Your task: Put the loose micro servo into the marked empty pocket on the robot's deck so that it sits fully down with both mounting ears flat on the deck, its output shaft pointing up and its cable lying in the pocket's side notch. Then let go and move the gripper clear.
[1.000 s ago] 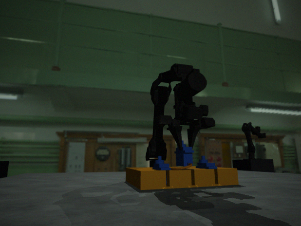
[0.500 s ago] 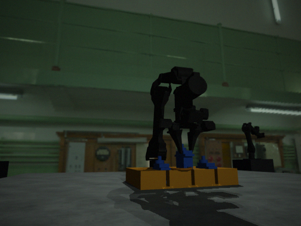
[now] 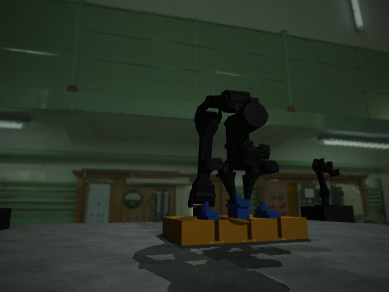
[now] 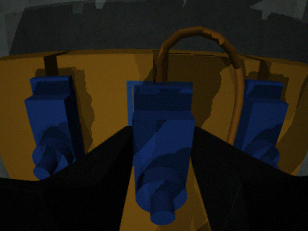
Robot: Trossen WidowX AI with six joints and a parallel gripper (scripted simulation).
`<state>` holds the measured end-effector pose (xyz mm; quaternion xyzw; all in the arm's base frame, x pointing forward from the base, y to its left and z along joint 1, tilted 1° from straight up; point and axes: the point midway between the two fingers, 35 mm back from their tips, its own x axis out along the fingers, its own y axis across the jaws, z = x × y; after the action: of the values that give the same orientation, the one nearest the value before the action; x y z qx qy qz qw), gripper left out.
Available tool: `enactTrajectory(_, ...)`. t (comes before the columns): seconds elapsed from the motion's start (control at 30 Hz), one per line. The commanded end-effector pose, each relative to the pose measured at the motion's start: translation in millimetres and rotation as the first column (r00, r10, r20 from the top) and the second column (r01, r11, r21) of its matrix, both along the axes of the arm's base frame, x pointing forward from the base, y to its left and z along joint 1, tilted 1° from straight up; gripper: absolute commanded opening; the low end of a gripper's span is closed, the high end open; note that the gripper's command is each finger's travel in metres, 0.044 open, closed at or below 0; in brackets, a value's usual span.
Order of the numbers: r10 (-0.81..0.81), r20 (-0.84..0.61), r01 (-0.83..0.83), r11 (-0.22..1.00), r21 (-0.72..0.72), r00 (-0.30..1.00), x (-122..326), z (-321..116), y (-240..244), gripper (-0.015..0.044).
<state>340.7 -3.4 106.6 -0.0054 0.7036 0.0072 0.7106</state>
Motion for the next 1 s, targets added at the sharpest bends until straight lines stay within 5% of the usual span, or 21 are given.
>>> enactTrajectory(0.0, -0.003, -0.003, 0.003, 1.0, -0.001, 1.0, 0, -4, 0, 0.0)
enactTrajectory(0.97, -0.003, -0.003, 0.003, 1.0, -0.001, 1.0, 0, -24, 0, 0.0)
